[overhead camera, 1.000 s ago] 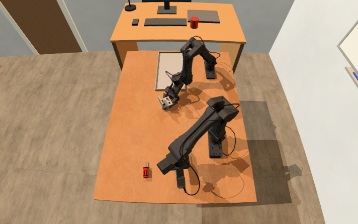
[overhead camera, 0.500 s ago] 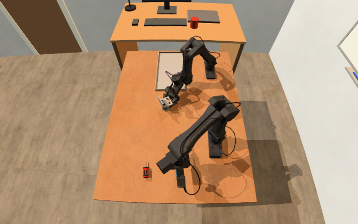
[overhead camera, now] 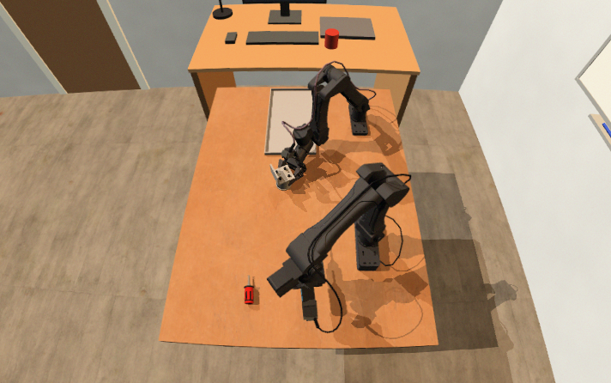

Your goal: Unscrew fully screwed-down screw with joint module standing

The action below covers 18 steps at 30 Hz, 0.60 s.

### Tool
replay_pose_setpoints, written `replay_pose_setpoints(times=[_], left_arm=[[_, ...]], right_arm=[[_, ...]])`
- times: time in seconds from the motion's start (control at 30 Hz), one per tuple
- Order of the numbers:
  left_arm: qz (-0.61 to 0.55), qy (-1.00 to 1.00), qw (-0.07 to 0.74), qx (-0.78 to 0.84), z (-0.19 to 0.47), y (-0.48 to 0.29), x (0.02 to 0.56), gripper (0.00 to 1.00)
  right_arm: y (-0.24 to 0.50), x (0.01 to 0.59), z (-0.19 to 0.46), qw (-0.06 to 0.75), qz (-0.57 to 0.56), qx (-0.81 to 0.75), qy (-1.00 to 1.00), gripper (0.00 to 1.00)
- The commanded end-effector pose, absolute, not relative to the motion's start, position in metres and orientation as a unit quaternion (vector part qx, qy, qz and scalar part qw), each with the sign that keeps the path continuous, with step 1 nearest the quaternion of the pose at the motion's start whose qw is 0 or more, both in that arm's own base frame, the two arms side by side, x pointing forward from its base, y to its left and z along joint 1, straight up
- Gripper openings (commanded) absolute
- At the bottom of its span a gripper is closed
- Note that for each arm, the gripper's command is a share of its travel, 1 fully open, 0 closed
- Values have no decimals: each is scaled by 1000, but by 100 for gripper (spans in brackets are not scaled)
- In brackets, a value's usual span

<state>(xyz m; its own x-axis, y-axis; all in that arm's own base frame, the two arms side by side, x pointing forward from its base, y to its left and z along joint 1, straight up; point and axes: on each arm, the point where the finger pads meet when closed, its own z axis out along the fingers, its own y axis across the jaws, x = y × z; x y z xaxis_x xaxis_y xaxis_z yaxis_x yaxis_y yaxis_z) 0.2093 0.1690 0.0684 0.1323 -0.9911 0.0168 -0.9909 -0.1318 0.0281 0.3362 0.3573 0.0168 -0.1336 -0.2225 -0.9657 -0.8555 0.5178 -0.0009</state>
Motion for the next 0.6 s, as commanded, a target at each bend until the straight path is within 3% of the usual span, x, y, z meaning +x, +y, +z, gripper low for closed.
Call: replay_pose_setpoints(times=[0.0, 0.57], left_arm=[[-2, -657, -26, 753, 96, 182, 219, 42], [0, -657, -34, 753, 100, 185, 222, 42]], right_arm=[[355, 328, 2, 509, 299, -393, 705, 59], [355, 328, 2, 509, 299, -393, 705, 59]])
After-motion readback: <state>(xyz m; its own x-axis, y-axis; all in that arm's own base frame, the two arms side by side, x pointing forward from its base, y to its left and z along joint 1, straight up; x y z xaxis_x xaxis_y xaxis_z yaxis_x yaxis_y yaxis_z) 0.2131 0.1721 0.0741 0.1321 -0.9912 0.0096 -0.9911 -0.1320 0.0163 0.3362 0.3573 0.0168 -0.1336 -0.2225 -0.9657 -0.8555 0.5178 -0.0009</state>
